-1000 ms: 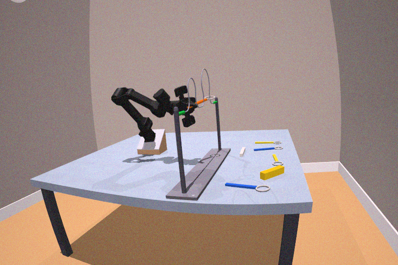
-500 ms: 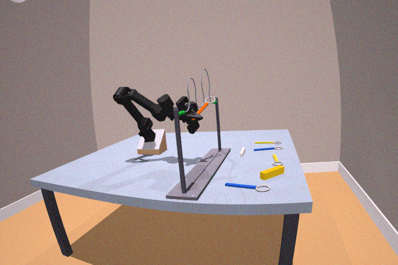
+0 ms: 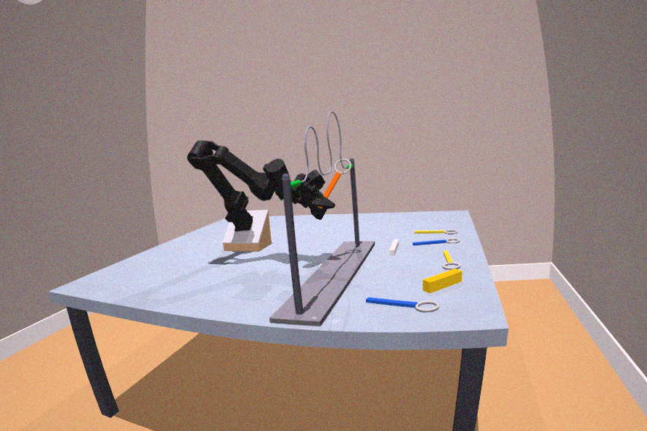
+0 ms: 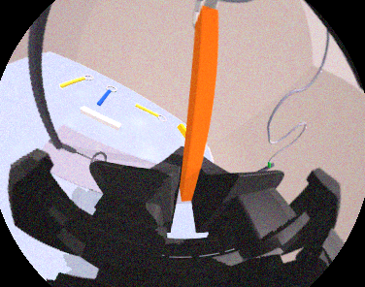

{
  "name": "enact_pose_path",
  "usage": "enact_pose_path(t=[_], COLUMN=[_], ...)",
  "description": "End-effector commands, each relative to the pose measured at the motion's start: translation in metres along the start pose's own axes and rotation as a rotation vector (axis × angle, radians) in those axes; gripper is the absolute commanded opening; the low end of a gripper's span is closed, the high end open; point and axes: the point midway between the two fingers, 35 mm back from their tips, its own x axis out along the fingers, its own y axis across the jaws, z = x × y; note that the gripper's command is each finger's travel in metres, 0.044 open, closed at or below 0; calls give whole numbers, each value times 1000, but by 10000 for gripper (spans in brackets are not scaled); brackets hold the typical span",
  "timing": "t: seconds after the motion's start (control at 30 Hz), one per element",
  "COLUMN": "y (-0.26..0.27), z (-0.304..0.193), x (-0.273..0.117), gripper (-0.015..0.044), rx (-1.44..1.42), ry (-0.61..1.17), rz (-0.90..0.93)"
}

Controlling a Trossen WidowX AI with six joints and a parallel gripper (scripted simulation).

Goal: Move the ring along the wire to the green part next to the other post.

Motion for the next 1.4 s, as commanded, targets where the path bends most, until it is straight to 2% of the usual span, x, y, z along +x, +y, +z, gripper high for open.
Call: enact_pose_path(t=[0.0,0.73,1.37], y=[13,78,101], z=[1,21,34], x=[-2,-19,-28], gripper=[-150,-150,-150], rx=[78,452,525], ry=[11,59,68], rz=[34,201,234])
